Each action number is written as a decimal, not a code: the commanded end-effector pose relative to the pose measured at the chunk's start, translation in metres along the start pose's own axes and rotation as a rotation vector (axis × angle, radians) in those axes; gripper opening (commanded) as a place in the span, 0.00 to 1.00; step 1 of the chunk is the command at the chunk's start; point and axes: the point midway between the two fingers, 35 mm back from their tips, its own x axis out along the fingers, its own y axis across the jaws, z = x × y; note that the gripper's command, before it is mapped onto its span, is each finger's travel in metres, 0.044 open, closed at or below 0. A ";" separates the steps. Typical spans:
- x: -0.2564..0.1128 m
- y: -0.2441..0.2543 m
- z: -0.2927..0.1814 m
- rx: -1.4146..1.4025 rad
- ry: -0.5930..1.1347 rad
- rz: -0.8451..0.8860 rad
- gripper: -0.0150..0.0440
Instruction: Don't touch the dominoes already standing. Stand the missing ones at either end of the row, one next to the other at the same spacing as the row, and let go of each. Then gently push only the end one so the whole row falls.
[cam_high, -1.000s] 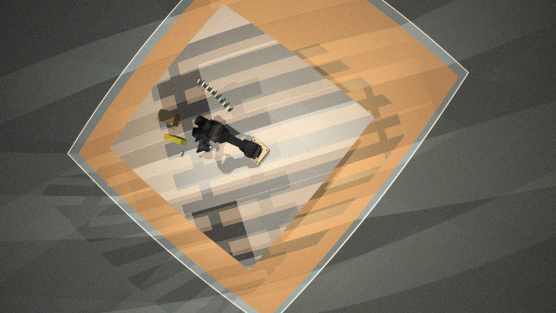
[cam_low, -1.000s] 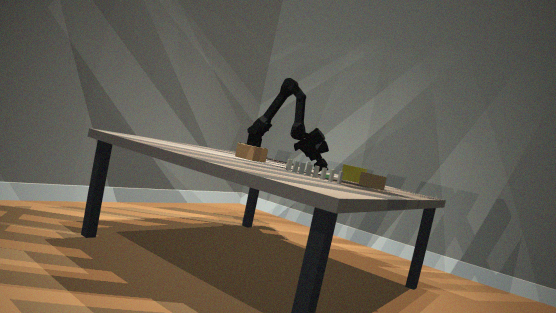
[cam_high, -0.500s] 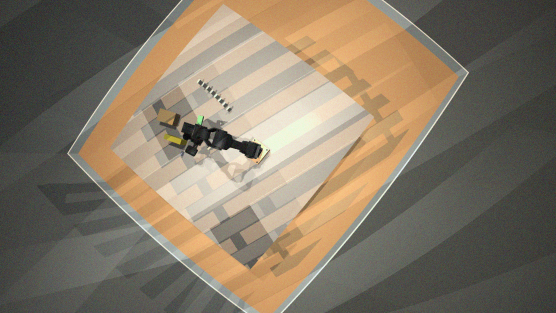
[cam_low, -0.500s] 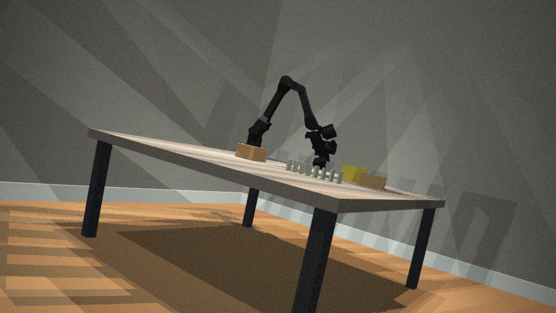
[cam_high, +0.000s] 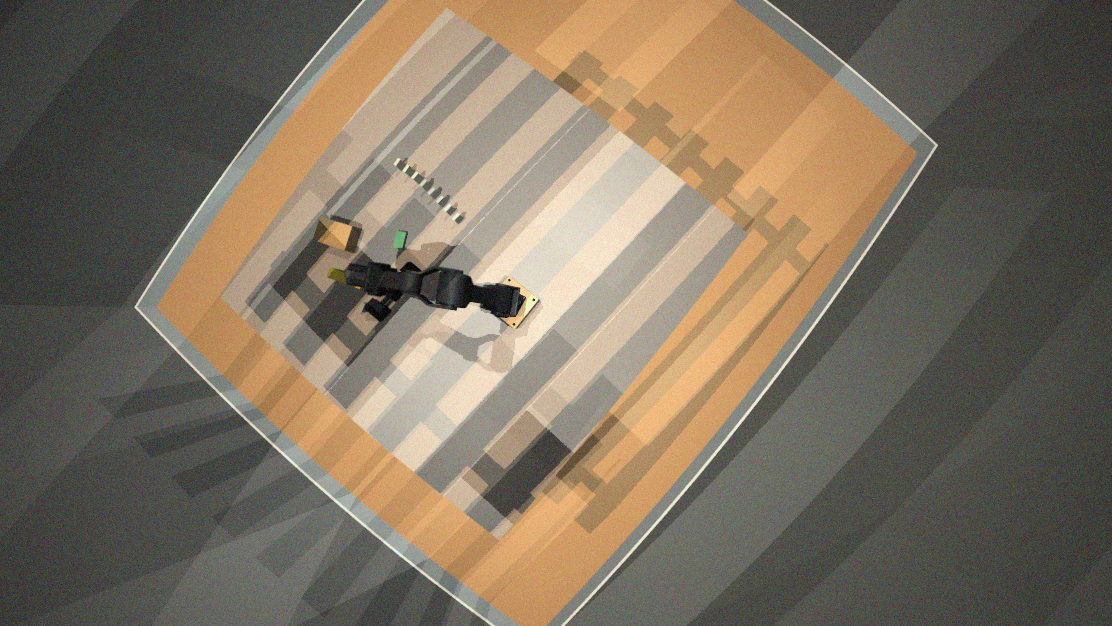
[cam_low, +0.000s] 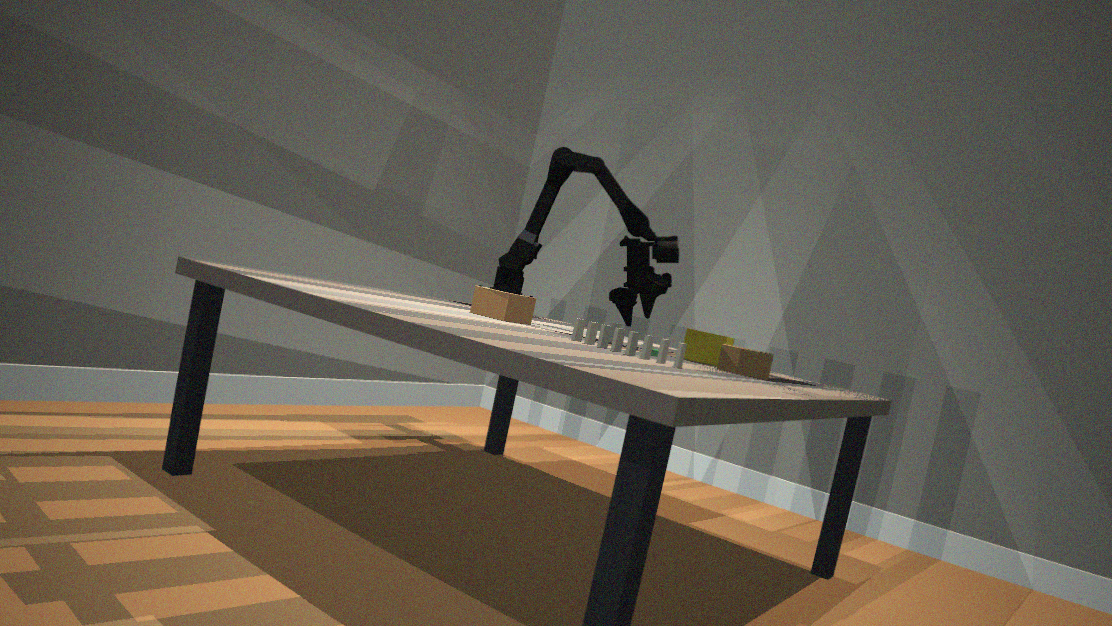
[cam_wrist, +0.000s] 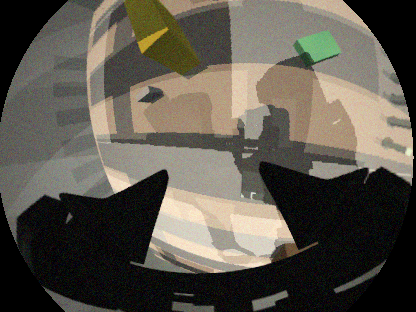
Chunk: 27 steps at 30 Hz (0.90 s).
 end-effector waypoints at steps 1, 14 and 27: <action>-0.050 -0.014 -0.033 0.132 0.036 -0.319 1.00; -0.048 -0.014 -0.033 0.132 0.036 -0.319 1.00; 0.012 -0.035 -0.037 0.132 0.037 -0.319 1.00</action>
